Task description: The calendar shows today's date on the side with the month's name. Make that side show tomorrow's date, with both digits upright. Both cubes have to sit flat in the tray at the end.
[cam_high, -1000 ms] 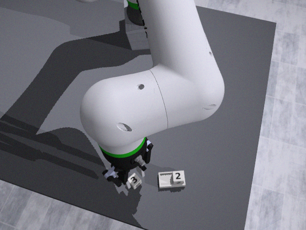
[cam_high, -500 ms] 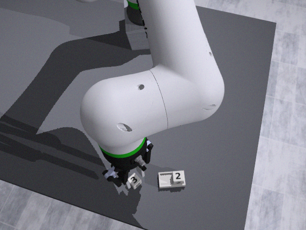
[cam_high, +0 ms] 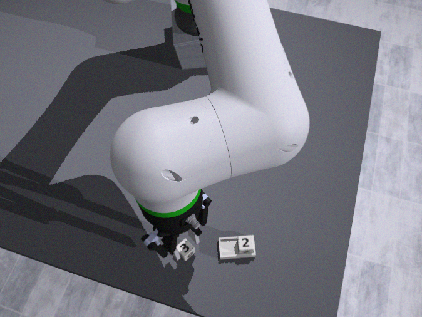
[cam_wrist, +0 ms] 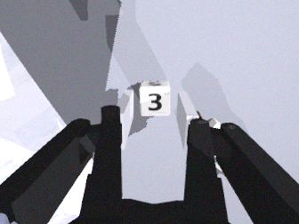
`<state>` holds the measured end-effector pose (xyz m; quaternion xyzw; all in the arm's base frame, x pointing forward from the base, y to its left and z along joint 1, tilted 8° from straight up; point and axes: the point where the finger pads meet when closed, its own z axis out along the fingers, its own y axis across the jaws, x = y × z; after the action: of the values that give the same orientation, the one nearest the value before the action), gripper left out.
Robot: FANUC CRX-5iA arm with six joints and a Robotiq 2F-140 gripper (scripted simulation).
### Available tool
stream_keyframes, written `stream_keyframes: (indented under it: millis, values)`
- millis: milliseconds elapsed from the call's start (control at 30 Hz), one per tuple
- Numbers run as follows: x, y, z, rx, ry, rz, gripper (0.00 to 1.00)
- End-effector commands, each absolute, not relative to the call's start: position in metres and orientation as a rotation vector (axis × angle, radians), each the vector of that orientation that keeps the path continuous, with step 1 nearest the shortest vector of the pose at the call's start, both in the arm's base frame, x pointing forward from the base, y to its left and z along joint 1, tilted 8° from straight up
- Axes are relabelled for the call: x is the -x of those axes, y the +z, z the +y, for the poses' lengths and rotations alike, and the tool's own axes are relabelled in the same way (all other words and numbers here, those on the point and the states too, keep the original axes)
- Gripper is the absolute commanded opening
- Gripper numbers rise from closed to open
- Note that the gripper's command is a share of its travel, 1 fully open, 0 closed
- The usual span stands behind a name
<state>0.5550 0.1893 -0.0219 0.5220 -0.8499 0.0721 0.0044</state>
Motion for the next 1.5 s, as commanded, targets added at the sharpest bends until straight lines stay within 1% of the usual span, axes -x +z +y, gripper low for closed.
stream_keyframes:
  millis: [0,1467]
  values:
    - [-0.555,-0.022,0.189,-1.635,0.226,-2.663,0.35]
    - [-0.557,-0.05,0.186,-1.635,0.226,-2.663,0.35]
